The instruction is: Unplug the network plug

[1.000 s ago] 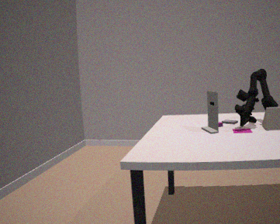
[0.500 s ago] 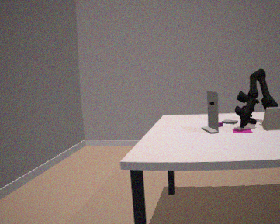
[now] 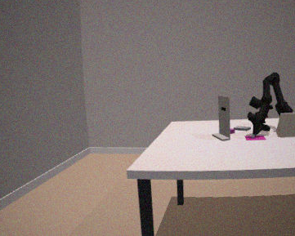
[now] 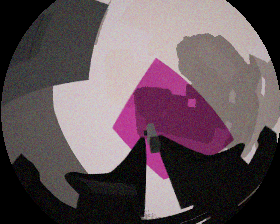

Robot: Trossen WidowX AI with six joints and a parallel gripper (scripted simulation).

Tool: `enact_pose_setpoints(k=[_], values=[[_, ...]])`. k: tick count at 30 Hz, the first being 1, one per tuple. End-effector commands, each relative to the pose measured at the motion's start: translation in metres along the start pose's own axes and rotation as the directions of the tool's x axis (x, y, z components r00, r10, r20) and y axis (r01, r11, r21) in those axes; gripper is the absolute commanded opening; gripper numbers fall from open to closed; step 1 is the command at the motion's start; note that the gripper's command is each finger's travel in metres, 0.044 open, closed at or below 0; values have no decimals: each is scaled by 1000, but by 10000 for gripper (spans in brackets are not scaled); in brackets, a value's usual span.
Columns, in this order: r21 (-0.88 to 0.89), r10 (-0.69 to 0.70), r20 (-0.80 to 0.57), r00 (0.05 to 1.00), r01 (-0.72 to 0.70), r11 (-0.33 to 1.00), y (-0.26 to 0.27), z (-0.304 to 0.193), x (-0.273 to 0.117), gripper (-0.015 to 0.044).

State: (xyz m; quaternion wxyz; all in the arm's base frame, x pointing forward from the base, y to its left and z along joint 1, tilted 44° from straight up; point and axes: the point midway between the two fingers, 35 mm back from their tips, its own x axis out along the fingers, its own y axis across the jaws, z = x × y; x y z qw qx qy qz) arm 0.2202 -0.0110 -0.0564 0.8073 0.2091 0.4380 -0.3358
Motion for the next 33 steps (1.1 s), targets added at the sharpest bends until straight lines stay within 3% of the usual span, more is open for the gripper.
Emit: enact_pose_setpoints(k=[1,33], values=[[1,-1,0,1000,1,1000,0,0,0,156],[0,-1,-5,1000,1,1000,1,-2,-20,156]])
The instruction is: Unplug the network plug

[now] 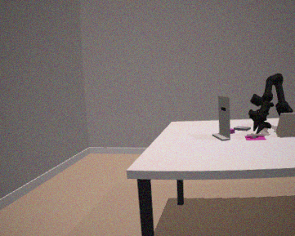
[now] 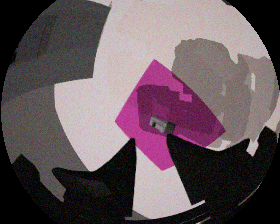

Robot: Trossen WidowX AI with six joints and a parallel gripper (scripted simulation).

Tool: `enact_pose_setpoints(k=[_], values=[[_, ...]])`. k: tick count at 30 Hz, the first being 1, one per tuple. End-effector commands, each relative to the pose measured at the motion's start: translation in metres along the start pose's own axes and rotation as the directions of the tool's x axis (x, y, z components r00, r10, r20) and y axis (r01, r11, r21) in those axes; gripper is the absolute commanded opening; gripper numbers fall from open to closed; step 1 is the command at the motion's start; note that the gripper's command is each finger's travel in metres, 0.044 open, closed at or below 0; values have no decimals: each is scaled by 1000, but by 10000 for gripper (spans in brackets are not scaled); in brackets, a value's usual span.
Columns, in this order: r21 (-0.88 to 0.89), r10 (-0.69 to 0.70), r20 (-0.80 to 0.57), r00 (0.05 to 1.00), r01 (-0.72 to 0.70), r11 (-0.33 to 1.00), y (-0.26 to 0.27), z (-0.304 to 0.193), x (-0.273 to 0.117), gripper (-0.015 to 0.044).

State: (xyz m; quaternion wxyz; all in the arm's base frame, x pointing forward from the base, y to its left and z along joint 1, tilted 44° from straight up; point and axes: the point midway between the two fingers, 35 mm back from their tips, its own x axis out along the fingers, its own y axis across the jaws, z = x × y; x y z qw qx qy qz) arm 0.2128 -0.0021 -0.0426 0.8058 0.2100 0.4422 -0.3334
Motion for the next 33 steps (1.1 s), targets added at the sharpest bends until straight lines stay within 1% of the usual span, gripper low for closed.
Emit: enact_pose_setpoints(k=[1,33], values=[[3,-3,5,1000,3,1000,0,1,-3,156],[4,-3,-4,1000,3,1000,24,0,-36,156]])
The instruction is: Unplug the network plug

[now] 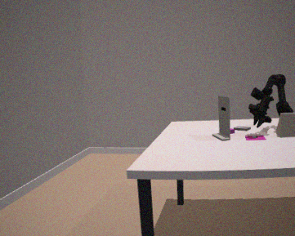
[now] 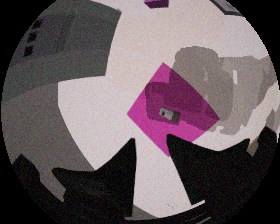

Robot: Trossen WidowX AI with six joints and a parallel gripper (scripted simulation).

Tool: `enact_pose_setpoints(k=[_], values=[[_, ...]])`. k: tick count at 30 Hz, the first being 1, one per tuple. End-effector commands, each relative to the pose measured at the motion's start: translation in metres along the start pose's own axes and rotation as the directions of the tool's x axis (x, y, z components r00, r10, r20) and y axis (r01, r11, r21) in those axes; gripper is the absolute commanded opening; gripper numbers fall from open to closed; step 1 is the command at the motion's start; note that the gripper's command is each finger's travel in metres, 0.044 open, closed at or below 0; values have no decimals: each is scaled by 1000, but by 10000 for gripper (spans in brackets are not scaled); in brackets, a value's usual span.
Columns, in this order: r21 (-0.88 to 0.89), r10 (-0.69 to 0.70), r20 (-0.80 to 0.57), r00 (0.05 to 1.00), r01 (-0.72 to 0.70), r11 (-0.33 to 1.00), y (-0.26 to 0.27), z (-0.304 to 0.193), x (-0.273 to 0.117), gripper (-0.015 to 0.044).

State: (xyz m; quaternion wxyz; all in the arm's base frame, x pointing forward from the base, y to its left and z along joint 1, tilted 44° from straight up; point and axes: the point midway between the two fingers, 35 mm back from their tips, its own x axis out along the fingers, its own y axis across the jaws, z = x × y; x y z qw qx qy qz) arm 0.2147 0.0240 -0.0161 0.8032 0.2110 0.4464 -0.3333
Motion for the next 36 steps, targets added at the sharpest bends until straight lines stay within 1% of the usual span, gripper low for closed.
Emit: enact_pose_setpoints(k=[1,31,32,36], values=[[4,-1,6,1000,1,1000,4,1,-6,156],[3,0,9,1000,0,1000,23,-1,-49,156],[-1,-1,1,1000,1,1000,22,-2,-44,156],[0,-1,1,1000,1,1000,29,-1,-51,156]])
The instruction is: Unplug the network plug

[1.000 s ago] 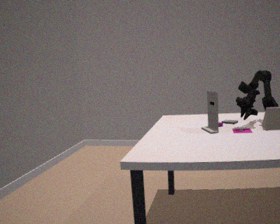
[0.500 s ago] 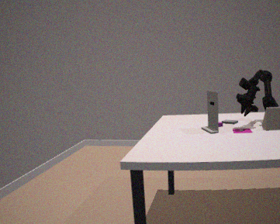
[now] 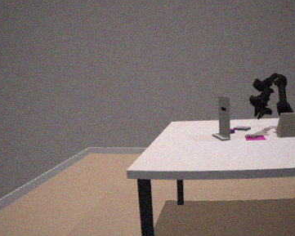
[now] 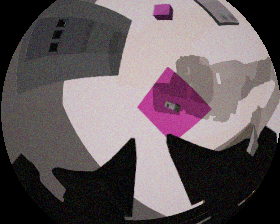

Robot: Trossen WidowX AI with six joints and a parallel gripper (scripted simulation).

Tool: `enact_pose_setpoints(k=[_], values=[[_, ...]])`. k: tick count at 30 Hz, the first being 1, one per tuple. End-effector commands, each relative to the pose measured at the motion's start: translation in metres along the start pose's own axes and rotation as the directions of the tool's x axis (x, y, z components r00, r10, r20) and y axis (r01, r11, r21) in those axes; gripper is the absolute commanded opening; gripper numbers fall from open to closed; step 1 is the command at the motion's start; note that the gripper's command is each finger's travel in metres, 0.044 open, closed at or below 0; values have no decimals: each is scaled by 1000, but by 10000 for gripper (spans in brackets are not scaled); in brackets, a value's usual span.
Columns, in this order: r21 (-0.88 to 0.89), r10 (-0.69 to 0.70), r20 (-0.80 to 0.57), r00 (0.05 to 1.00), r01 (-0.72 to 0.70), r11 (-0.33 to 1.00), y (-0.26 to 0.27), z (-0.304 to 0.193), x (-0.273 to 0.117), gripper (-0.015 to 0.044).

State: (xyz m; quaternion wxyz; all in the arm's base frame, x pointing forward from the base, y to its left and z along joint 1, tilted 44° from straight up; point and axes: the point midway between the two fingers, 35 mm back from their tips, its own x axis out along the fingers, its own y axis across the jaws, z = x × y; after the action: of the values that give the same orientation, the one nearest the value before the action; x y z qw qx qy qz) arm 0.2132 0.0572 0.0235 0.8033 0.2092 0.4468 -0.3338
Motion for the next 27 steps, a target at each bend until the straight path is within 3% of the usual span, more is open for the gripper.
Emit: enact_pose_setpoints(k=[1,27], values=[[2,2,0,1000,-2,1000,8,1,-7,156],[5,2,3,1000,-2,1000,52,1,-73,156]])
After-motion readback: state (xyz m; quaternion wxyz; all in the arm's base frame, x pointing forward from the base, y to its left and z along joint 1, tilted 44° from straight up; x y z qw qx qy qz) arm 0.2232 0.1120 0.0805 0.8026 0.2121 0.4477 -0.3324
